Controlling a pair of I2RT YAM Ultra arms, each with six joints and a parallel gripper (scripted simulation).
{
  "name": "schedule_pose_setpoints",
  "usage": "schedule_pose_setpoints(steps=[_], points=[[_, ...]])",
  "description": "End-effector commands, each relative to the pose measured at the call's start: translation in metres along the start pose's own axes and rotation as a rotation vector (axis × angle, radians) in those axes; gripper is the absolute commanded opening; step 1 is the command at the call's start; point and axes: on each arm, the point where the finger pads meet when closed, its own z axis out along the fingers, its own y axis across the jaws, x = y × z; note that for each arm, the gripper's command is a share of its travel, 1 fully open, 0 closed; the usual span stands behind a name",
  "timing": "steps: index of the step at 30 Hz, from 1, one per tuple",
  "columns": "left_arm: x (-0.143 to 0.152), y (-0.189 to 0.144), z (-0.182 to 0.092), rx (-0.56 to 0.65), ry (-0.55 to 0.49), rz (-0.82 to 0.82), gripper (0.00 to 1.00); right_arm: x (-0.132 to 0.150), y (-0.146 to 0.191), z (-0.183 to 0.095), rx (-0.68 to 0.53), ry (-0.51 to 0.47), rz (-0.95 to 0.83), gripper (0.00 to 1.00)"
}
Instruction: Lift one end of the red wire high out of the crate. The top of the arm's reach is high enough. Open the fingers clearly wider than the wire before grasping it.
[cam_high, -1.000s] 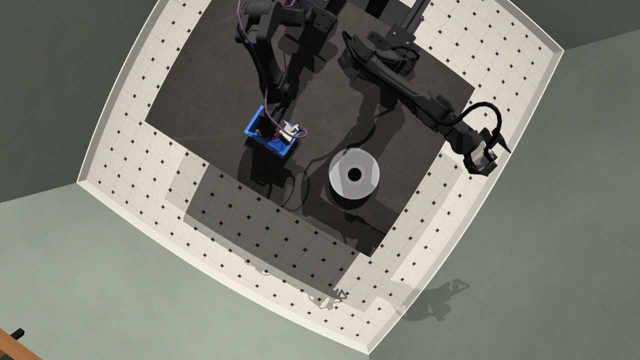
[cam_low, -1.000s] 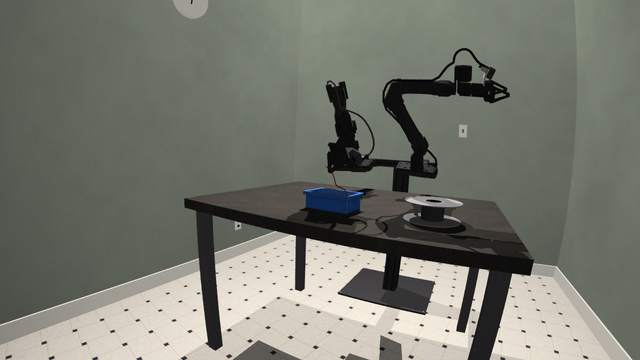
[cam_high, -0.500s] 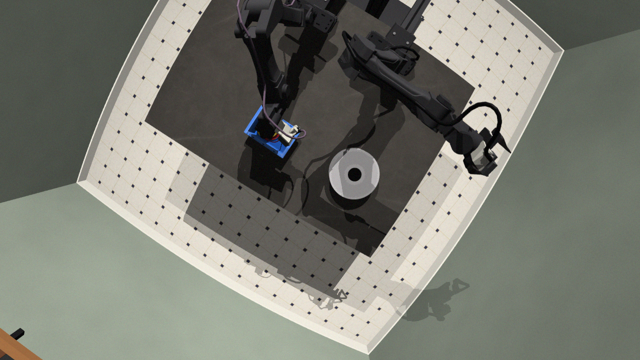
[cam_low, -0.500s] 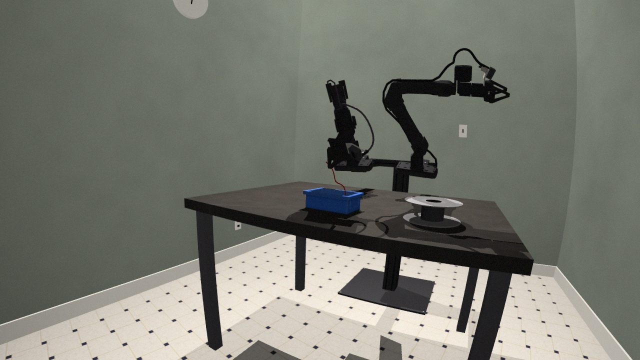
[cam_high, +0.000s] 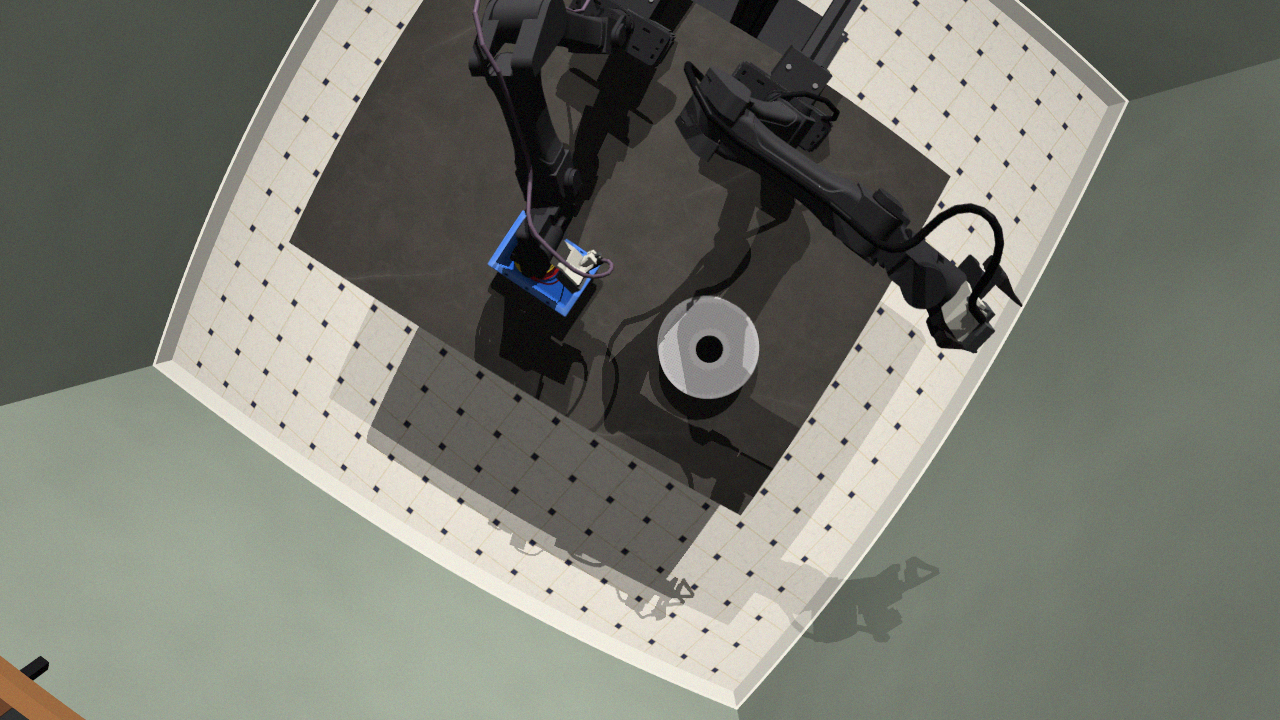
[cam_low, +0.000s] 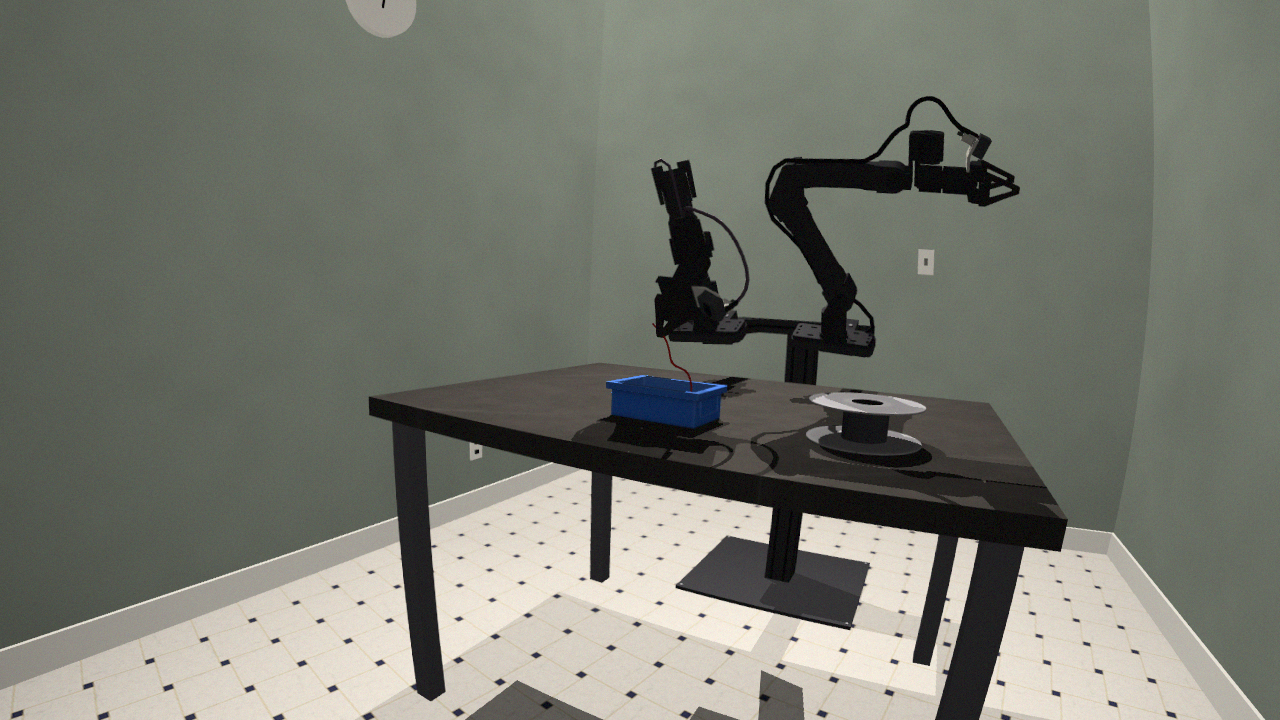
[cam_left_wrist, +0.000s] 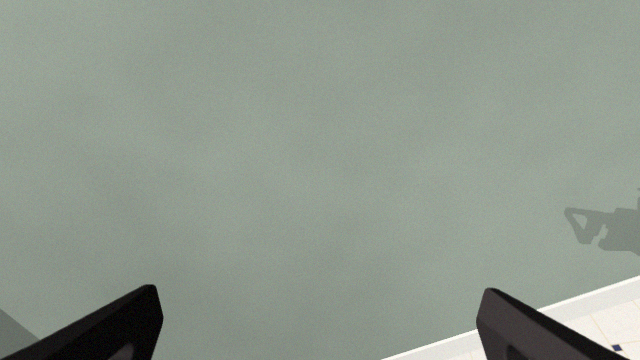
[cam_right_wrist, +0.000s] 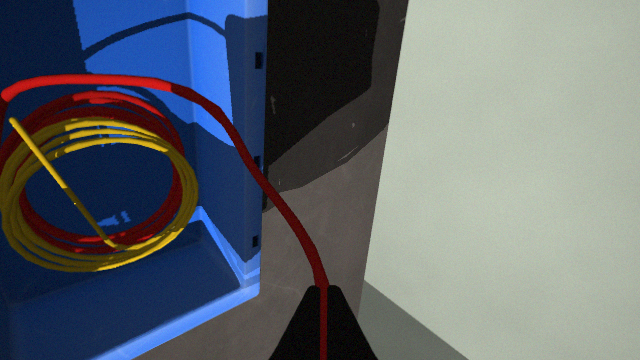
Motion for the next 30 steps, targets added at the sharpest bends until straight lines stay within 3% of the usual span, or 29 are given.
schedule_pose_setpoints(steps=[1,16,30], points=[[0.007,0.008,0.003,-0.023,0.011,0.001,1.00,-0.001,-0.026,-0.014,0.054,-0.007,0.028,0.00],[0.007,0.008,0.003,-0.023,0.012,0.001,1.00,0.002,-0.060,-0.052,0.152,0.000,0.029,0.00],[0.007,0.008,0.003,-0.023,0.012,0.001,1.00,0.009,-0.148,-0.147,0.401,0.018,0.030,0.00]])
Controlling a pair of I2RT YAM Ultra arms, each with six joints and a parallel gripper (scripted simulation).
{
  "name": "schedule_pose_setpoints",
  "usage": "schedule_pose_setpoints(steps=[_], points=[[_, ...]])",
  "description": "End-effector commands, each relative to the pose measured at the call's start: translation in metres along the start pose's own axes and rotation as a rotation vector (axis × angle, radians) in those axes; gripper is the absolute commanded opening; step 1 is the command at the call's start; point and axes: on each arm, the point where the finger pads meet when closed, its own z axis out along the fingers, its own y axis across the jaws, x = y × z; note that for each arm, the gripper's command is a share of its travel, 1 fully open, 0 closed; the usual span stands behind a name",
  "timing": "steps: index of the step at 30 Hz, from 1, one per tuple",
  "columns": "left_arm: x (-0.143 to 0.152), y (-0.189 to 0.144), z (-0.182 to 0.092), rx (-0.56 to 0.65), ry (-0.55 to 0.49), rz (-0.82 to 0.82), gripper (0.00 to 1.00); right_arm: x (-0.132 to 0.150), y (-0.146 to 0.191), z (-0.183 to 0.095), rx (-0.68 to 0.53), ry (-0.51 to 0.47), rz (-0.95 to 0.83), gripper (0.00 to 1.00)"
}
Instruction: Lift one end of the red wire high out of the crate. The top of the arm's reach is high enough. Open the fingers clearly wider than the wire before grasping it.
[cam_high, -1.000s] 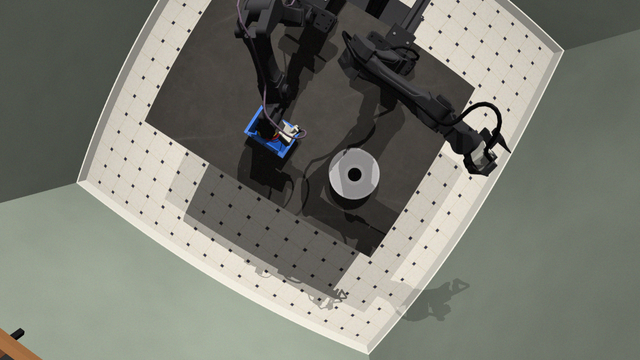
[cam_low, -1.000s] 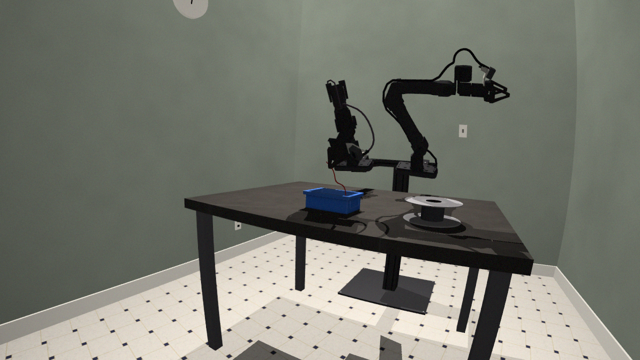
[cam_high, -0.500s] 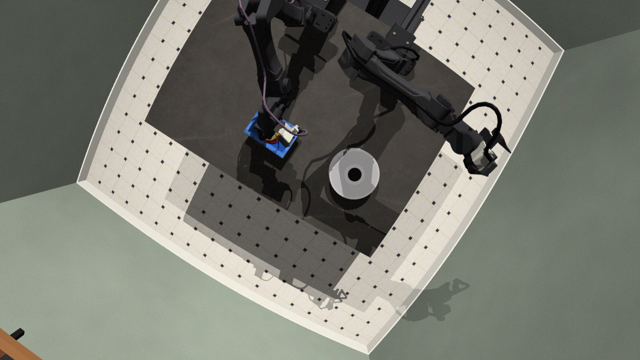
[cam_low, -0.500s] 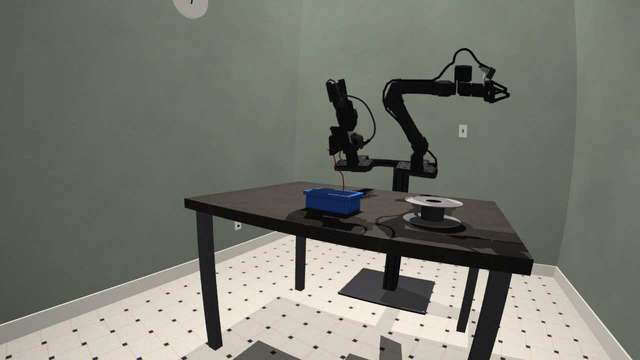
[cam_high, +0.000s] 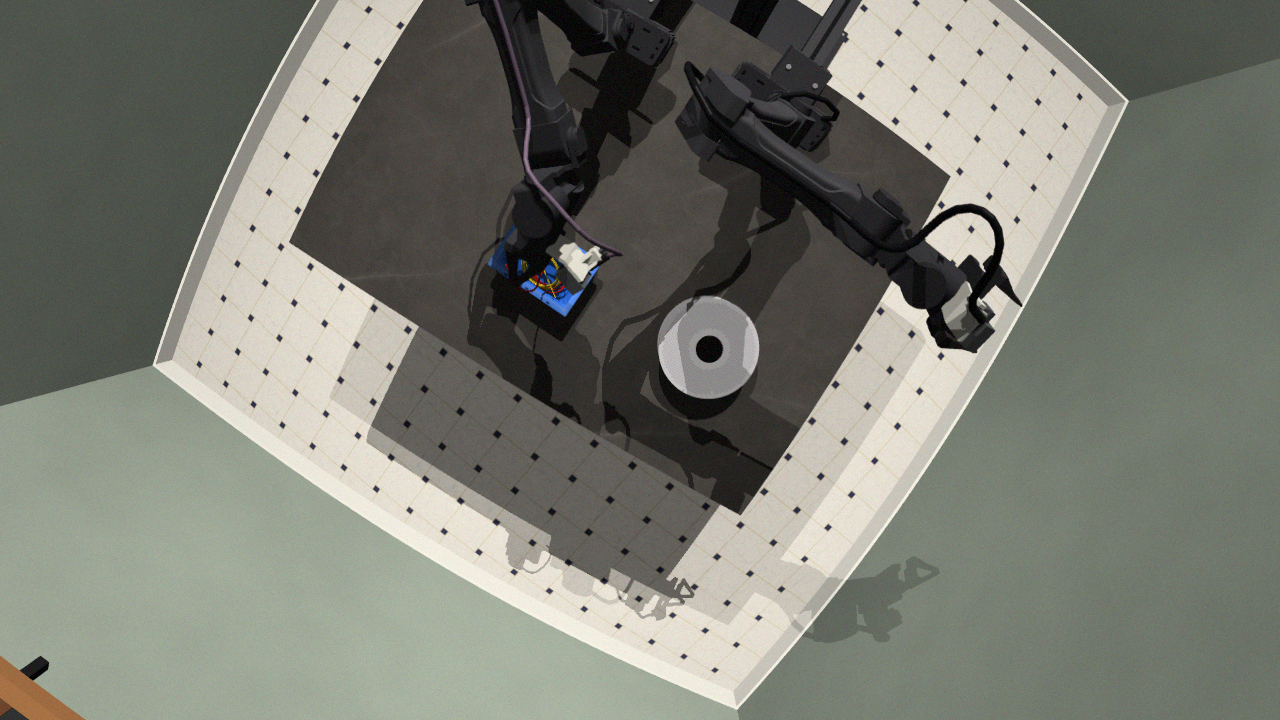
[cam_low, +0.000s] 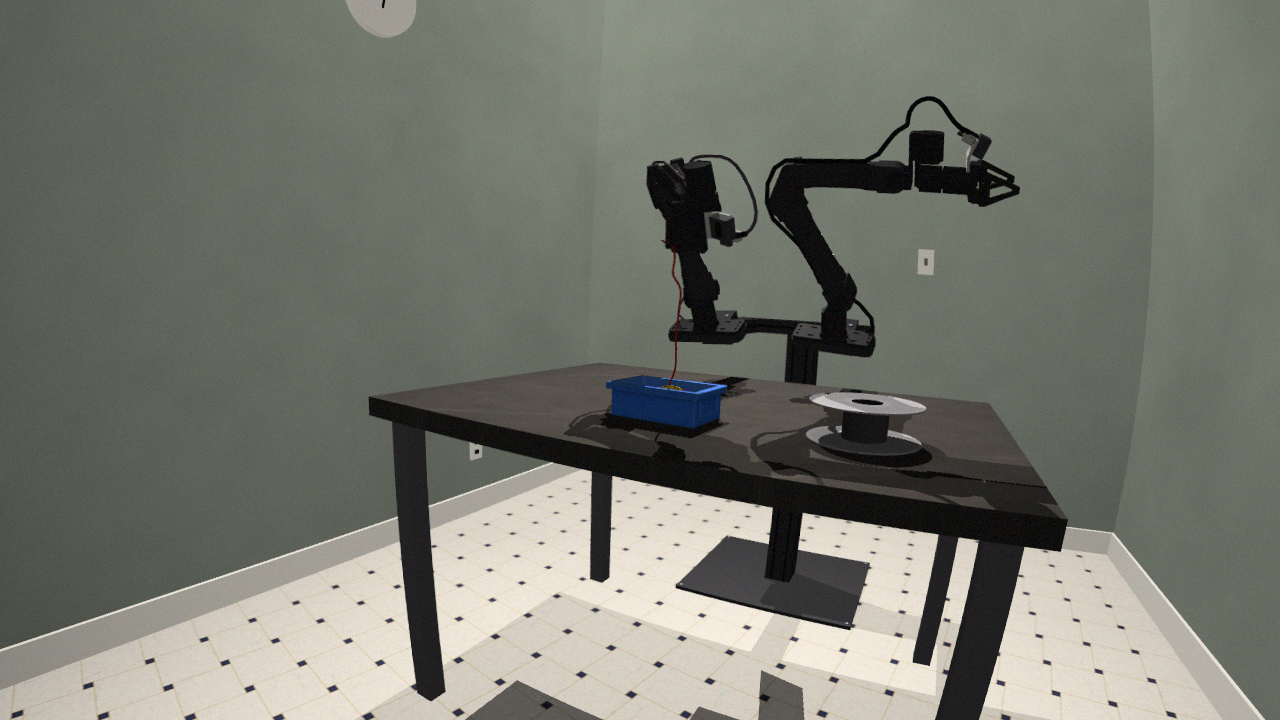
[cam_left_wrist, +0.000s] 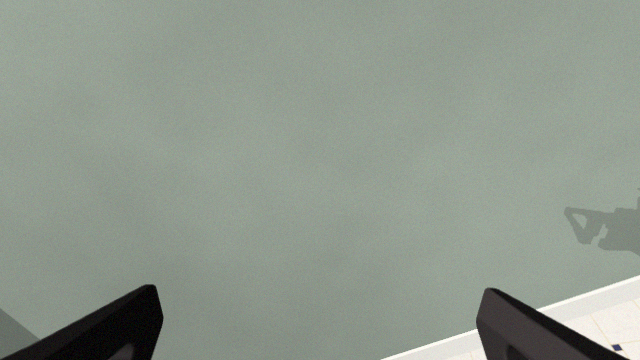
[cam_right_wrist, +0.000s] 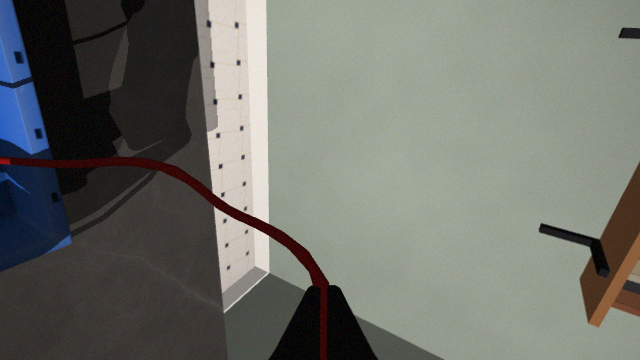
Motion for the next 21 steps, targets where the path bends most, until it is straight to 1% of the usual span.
schedule_pose_setpoints(steps=[1,2,7,13,17,19,21], points=[[0.007,0.008,0.003,-0.023,0.011,0.001,1.00,0.009,-0.046,-0.019,0.097,0.031,0.014,0.00],[0.007,0.008,0.003,-0.023,0.011,0.001,1.00,0.009,-0.046,-0.019,0.097,0.031,0.014,0.00],[0.007,0.008,0.003,-0.023,0.011,0.001,1.00,0.011,-0.081,-0.039,0.175,0.036,0.013,0.00],[0.007,0.008,0.003,-0.023,0.011,0.001,1.00,0.012,-0.113,-0.057,0.246,0.040,0.013,0.00],[0.007,0.008,0.003,-0.023,0.011,0.001,1.00,0.013,-0.130,-0.066,0.282,0.043,0.012,0.00],[0.007,0.008,0.003,-0.023,0.011,0.001,1.00,0.013,-0.130,-0.066,0.282,0.043,0.012,0.00],[0.008,0.008,0.003,-0.023,0.012,0.001,1.00,0.014,-0.137,-0.070,0.298,0.044,0.012,0.00]])
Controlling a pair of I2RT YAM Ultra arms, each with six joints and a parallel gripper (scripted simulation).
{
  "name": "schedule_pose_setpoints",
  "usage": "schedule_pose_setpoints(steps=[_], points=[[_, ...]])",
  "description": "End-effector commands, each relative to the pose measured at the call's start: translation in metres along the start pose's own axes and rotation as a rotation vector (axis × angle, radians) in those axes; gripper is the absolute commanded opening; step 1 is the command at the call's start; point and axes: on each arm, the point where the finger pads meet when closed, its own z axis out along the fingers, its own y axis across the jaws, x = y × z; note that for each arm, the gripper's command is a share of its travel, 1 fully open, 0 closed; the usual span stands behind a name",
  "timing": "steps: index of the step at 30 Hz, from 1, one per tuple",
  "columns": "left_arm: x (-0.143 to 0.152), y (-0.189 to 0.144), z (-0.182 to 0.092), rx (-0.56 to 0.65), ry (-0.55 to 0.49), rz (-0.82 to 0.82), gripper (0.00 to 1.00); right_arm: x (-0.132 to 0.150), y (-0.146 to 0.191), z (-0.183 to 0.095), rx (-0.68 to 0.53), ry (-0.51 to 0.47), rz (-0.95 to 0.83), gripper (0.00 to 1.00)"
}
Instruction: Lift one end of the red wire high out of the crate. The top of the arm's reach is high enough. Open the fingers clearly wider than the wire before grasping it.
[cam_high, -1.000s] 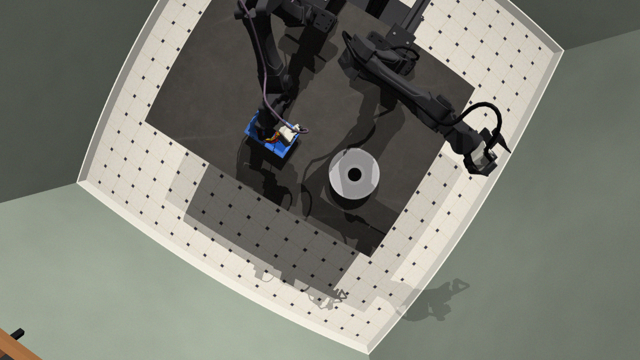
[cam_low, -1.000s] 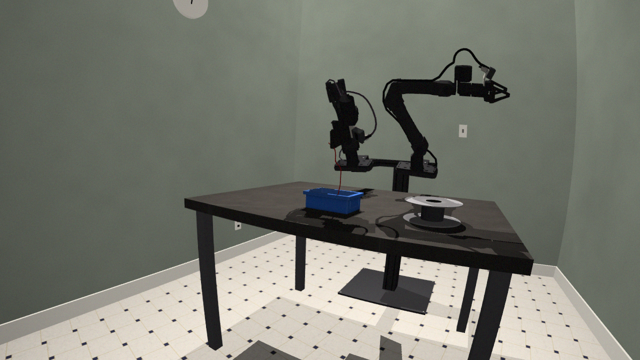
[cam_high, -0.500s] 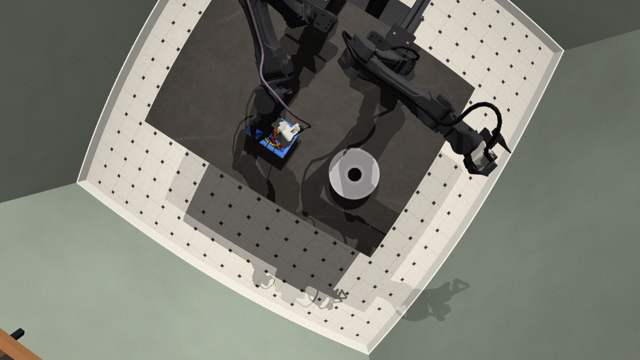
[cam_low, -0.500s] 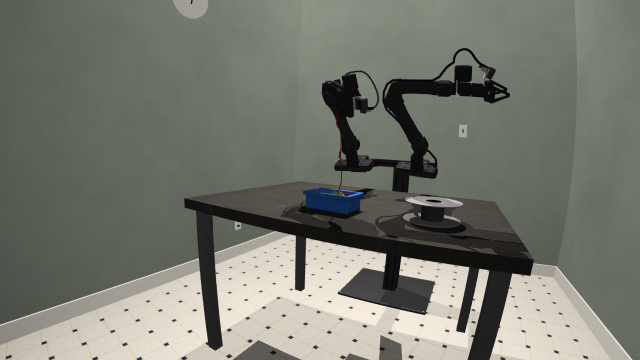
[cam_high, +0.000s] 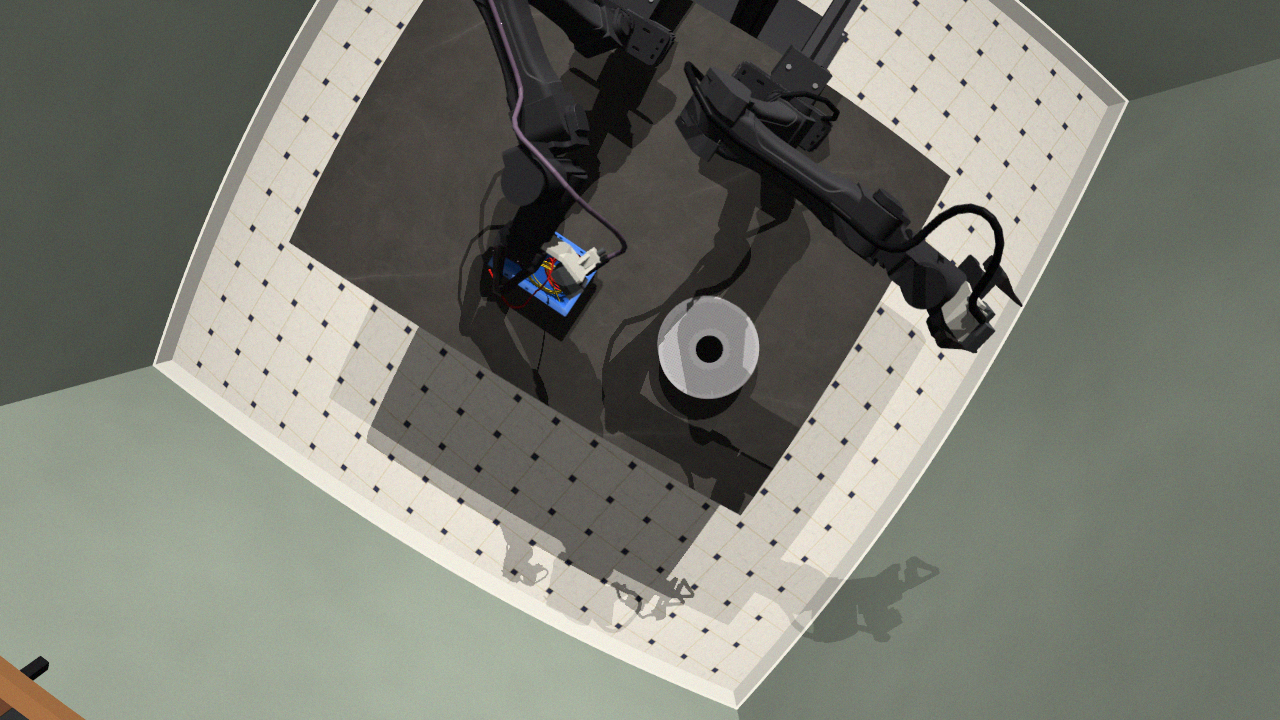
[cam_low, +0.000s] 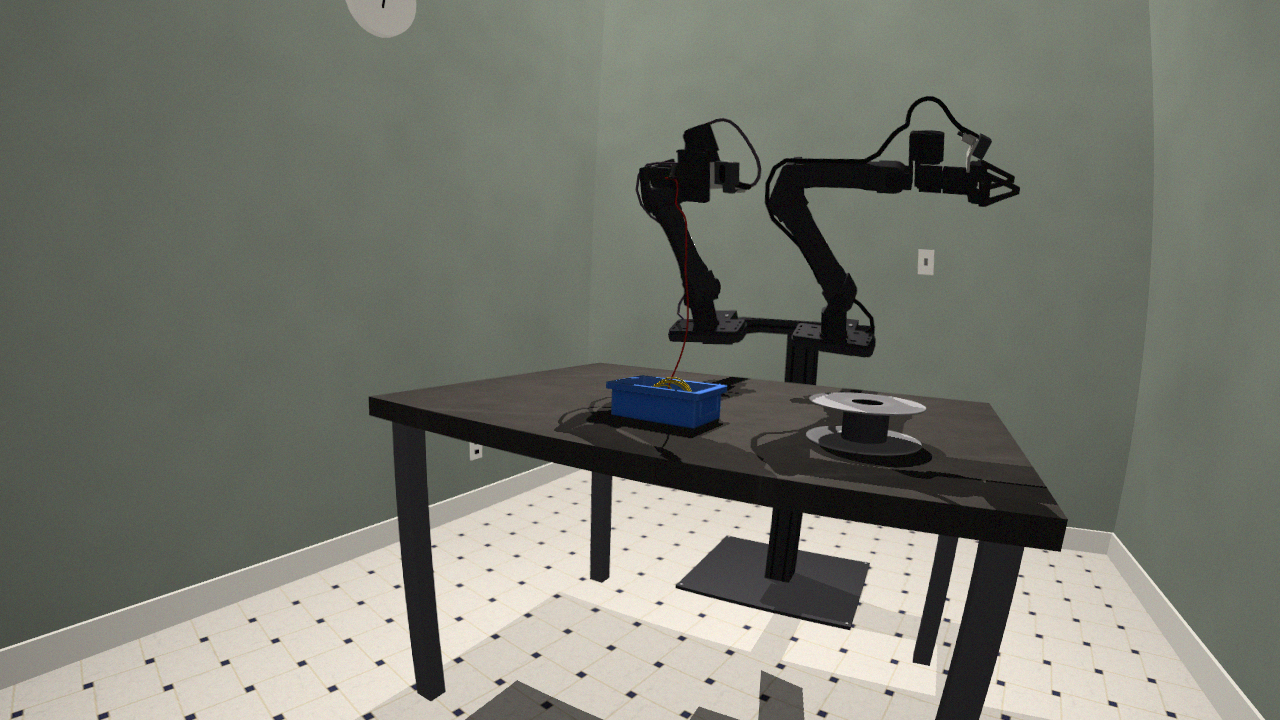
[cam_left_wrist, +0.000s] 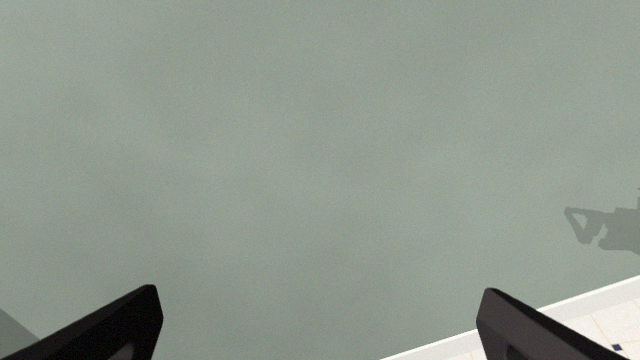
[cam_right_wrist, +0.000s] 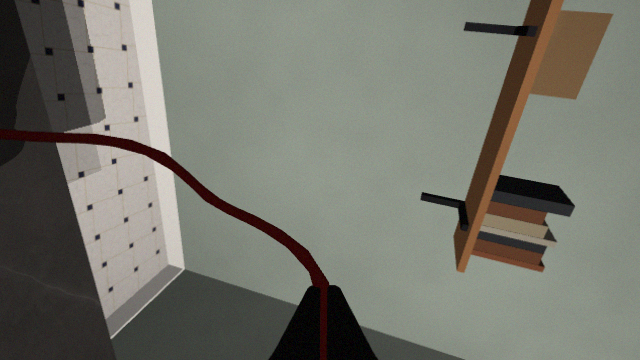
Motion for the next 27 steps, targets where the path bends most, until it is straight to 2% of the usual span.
schedule_pose_setpoints(steps=[1,11,24,27], points=[[0.007,0.008,0.003,-0.023,0.011,0.001,1.00,0.012,-0.037,-0.008,0.076,0.020,0.038,0.00],[0.007,0.008,0.003,-0.023,0.011,0.001,1.00,0.014,-0.059,-0.015,0.120,0.024,0.041,0.00],[0.007,0.008,0.003,-0.023,0.012,0.001,1.00,0.014,-0.066,-0.017,0.134,0.024,0.060,0.00],[0.007,0.008,0.003,-0.023,0.012,0.001,1.00,0.018,-0.076,-0.019,0.135,0.023,0.068,0.00]])
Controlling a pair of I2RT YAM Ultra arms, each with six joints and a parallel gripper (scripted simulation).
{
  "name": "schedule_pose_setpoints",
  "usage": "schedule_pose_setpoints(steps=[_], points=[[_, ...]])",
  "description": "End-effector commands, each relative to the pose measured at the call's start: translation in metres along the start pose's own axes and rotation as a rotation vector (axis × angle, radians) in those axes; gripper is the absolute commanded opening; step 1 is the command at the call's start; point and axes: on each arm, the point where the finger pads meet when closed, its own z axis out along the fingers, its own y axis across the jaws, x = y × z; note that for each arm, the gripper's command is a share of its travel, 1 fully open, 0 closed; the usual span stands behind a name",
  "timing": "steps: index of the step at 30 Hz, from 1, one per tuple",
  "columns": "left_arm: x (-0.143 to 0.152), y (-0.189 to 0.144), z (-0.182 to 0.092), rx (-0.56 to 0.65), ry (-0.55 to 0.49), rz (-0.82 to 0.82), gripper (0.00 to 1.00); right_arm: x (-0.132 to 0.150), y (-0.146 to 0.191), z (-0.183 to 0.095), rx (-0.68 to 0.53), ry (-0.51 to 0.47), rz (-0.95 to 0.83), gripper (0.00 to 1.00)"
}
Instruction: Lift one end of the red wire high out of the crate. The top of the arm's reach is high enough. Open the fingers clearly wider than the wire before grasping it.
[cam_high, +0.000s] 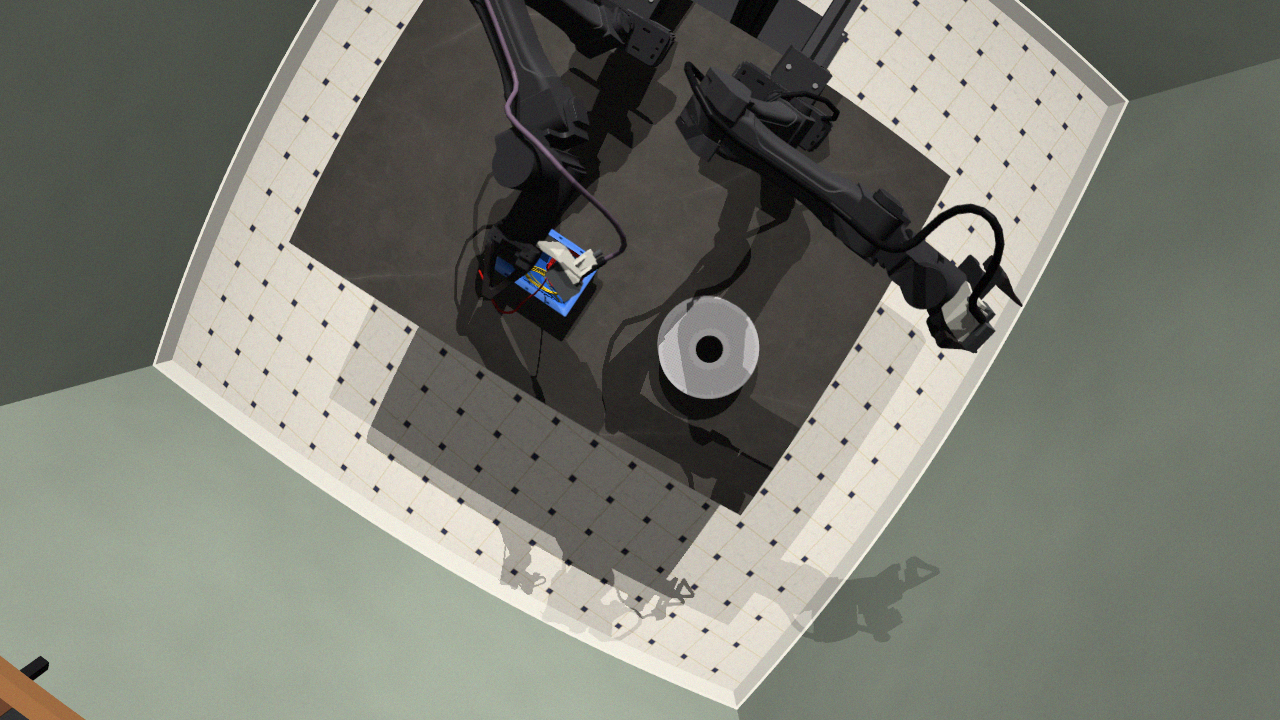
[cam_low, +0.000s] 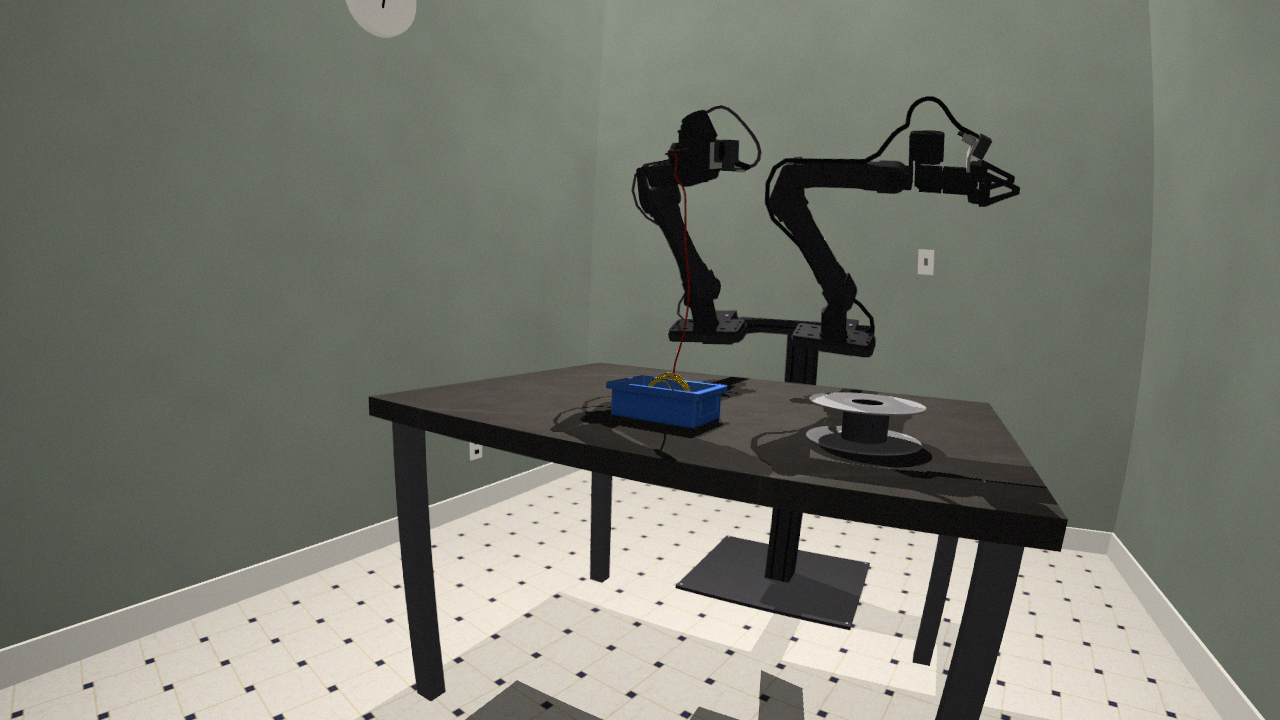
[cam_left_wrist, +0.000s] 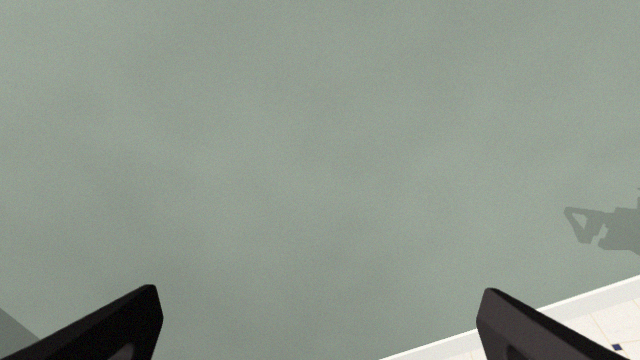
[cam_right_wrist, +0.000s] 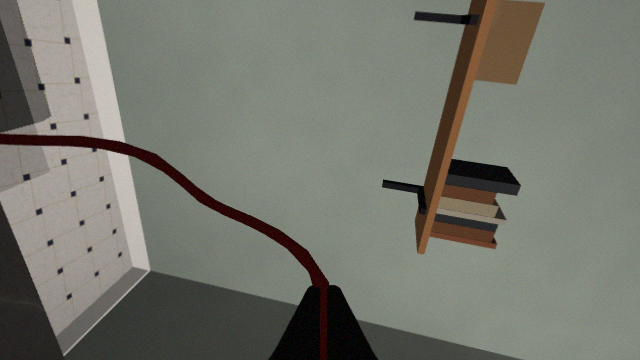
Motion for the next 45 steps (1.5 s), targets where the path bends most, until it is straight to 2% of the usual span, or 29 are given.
schedule_pose_setpoints(steps=[1,45], points=[[0.0073,0.0080,0.0029,-0.023,0.011,0.001,1.00,0.0128,-0.0336,-0.0044,0.042,0.006,0.063,0.00],[0.0076,0.0080,0.0032,-0.023,0.012,0.001,1.00,0.0126,-0.0342,-0.0061,0.043,0.006,0.070,0.00]])
